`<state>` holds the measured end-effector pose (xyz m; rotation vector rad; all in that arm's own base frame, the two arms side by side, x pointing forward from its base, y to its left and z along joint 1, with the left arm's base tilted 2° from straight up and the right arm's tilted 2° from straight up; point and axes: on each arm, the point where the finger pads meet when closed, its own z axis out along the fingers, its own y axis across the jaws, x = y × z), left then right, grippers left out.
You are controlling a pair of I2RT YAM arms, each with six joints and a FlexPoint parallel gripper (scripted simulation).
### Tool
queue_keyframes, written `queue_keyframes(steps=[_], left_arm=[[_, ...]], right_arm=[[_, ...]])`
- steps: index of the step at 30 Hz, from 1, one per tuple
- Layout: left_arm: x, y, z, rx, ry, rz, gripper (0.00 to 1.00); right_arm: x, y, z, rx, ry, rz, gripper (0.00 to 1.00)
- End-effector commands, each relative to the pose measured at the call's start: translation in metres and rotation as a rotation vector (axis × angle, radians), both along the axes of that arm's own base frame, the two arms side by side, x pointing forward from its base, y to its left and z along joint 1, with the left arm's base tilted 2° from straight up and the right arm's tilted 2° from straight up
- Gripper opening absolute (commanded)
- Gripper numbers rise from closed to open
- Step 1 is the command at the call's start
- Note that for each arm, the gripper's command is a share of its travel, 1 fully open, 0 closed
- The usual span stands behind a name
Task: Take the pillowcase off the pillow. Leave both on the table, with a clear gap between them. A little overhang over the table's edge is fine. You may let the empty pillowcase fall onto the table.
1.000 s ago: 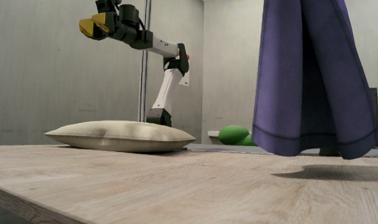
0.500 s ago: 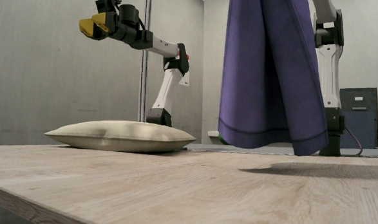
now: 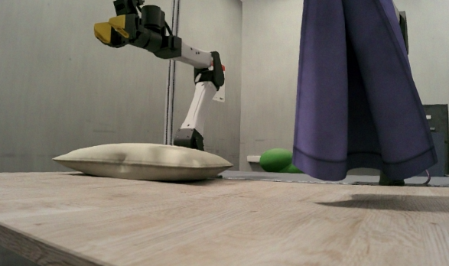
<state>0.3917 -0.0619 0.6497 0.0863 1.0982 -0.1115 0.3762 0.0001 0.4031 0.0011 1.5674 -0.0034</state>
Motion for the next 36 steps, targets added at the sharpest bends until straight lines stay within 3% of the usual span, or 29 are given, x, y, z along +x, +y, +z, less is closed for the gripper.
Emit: queue_keyframes(steps=[1,27,36], left_arm=[[-0.019,-0.004,0.013,-0.005,-0.052,-0.023,0.00],[-0.053,0.002,-0.050,-0.017,-0.091,-0.013,0.00],[-0.058,0.003,-0.042,-0.015,-0.098,-0.013,0.00]], right_arm=[[-0.008,0.003,0.023,0.003,-0.057,0.006,0.60],[-0.008,0.003,0.023,0.003,-0.057,0.006,0.60],[-0.008,0.003,0.023,0.003,-0.057,0.006,0.60]])
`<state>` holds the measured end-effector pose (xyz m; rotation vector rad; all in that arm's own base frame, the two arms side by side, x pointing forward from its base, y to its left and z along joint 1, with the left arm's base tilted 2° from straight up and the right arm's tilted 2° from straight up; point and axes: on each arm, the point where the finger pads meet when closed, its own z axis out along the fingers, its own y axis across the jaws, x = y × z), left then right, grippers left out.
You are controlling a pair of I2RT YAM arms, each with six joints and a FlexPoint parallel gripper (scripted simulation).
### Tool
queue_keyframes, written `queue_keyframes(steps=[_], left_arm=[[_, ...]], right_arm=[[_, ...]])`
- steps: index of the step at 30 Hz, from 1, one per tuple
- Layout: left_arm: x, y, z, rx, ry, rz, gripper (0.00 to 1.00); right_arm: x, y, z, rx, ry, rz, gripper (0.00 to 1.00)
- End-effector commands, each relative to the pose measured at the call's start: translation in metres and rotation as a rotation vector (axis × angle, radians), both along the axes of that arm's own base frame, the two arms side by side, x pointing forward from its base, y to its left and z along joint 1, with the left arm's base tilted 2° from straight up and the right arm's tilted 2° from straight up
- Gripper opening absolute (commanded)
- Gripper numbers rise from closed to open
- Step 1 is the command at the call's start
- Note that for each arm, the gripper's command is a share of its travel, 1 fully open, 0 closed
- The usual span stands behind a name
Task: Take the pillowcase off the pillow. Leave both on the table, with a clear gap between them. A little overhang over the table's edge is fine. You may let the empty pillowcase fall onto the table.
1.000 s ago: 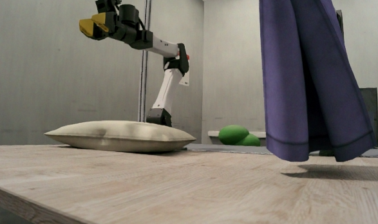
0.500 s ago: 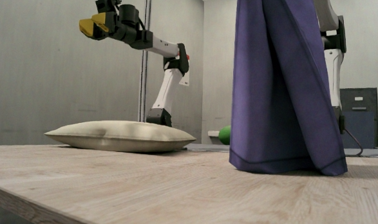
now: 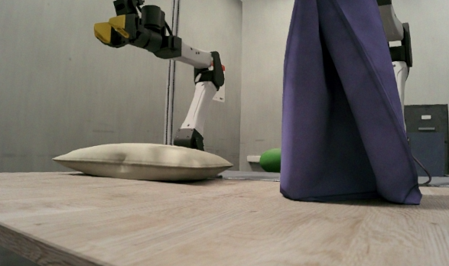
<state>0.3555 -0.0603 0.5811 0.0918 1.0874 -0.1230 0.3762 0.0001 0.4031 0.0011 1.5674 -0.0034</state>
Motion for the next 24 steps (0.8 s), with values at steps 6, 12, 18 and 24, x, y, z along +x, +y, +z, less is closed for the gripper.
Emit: queue_keyframes(steps=[6,12,18,24], left_arm=[[-0.008,-0.001,0.013,-0.006,-0.050,0.000,0.00],[-0.006,-0.001,0.009,-0.004,-0.040,-0.001,0.00],[-0.002,-0.002,0.004,-0.002,-0.026,-0.001,0.00],[-0.003,-0.002,0.005,-0.001,-0.026,-0.001,0.00]], right_arm=[[-0.008,0.003,0.023,0.003,-0.057,0.006,0.60],[-0.008,0.003,0.023,0.003,-0.057,0.006,0.60],[-0.008,0.003,0.023,0.003,-0.057,0.006,0.60],[-0.008,0.003,0.023,0.003,-0.057,0.006,0.60]])
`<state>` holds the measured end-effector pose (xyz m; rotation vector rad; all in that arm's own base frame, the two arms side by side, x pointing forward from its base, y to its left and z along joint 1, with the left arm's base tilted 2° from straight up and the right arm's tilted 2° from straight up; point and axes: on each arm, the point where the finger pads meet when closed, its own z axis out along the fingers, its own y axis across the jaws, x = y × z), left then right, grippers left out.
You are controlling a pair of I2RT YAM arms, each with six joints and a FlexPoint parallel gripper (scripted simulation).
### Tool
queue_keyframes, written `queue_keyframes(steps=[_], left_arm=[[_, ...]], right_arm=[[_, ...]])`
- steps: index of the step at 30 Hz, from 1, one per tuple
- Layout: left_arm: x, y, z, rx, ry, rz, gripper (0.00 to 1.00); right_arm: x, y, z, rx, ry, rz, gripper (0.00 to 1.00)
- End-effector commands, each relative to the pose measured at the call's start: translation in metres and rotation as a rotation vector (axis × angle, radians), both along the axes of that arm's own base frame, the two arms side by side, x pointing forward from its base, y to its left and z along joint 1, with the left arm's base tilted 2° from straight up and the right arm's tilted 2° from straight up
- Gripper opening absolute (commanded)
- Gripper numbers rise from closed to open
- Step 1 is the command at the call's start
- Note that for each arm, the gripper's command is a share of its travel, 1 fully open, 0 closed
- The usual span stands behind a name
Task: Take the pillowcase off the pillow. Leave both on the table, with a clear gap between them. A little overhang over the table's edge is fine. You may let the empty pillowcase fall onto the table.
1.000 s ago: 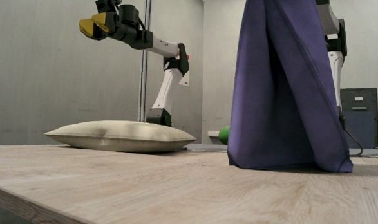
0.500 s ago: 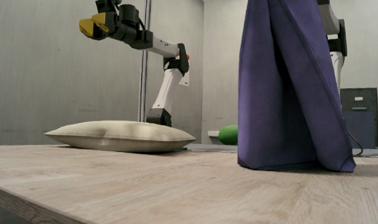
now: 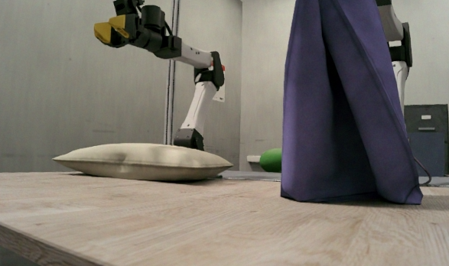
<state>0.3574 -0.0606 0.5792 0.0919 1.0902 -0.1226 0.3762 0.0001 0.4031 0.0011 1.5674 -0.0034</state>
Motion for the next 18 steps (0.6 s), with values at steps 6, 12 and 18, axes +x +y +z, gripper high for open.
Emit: queue_keyframes(steps=[6,12,18], left_arm=[[-0.016,-0.001,-0.001,-0.005,-0.042,-0.003,0.00],[-0.027,0.000,-0.012,-0.007,-0.063,-0.007,0.00],[-0.036,0.001,-0.030,-0.008,-0.067,-0.009,0.00]], right_arm=[[-0.008,0.003,0.023,0.003,-0.057,0.006,0.60],[-0.008,0.003,0.023,0.003,-0.057,0.006,0.60],[-0.008,0.003,0.023,0.003,-0.057,0.006,0.60]])
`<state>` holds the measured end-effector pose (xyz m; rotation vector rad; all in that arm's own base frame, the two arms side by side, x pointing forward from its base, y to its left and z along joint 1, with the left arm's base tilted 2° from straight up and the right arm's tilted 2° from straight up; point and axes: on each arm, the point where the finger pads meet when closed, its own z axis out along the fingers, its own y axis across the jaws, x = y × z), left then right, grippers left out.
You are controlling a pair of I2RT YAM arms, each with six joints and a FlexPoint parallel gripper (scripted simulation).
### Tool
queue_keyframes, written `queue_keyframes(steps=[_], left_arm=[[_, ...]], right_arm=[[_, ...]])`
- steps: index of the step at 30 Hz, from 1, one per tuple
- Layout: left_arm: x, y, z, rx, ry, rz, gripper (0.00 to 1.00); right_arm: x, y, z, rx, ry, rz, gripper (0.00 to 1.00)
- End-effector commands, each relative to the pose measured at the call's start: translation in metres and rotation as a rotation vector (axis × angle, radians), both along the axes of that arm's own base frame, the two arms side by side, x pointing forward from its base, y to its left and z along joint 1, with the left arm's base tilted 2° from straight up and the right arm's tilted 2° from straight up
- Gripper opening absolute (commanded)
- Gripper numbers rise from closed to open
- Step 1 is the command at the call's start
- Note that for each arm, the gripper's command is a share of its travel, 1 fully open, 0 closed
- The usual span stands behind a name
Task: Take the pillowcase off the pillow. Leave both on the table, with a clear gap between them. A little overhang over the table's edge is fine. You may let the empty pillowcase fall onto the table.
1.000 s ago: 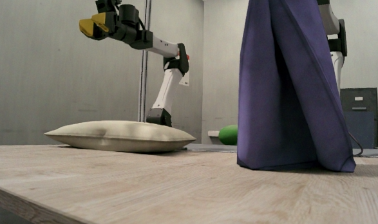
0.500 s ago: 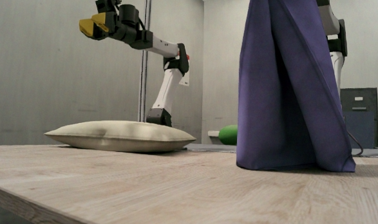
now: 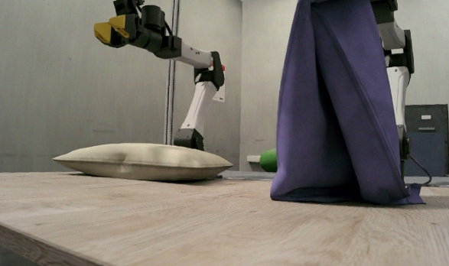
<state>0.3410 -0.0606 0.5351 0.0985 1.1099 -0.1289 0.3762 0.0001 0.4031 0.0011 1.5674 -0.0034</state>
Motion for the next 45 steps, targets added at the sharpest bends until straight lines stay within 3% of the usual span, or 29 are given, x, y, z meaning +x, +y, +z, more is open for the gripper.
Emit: queue_keyframes(steps=[1,11,16,17,45], left_arm=[[-0.021,0.001,0.011,-0.012,-0.086,-0.001,0.00],[-0.030,0.001,-0.012,-0.011,-0.084,-0.008,0.00],[-0.036,0.004,0.000,-0.016,-0.105,-0.006,0.00],[-0.029,0.000,-0.020,-0.006,-0.062,-0.011,0.00],[-0.060,0.002,-0.085,-0.010,-0.077,-0.024,0.00]], right_arm=[[-0.008,0.003,0.023,0.003,-0.057,0.006,0.60],[-0.008,0.003,0.023,0.003,-0.057,0.006,0.60],[-0.008,0.003,0.023,0.003,-0.057,0.006,0.60],[-0.008,0.003,0.023,0.003,-0.057,0.006,0.60],[-0.008,0.003,0.023,0.003,-0.057,0.006,0.60]])
